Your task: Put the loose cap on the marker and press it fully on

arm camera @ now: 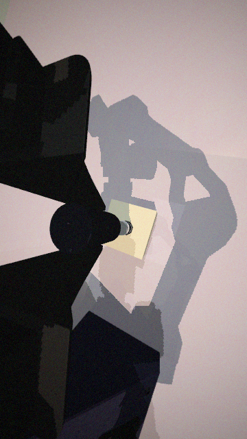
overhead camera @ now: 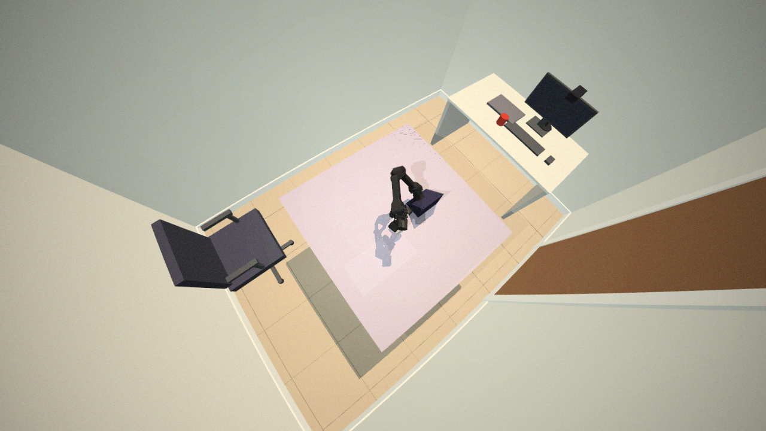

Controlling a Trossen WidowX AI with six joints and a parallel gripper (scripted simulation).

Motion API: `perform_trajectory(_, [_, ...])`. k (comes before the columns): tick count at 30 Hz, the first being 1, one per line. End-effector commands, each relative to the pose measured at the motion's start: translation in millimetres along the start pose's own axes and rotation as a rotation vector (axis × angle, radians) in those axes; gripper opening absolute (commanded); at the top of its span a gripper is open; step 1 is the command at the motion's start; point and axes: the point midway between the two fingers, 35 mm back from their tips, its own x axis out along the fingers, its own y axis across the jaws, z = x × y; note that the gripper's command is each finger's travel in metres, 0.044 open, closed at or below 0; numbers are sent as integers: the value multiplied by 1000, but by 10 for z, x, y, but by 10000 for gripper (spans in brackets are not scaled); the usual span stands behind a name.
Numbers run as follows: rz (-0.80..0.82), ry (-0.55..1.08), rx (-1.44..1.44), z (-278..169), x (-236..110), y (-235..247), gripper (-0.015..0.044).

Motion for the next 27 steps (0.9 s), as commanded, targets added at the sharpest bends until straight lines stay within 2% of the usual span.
perform_trajectory(1, [-2,-6,-10,-2,68,-2,0])
perform_trajectory(27, [-2,-8,-9,6,496,-9,0])
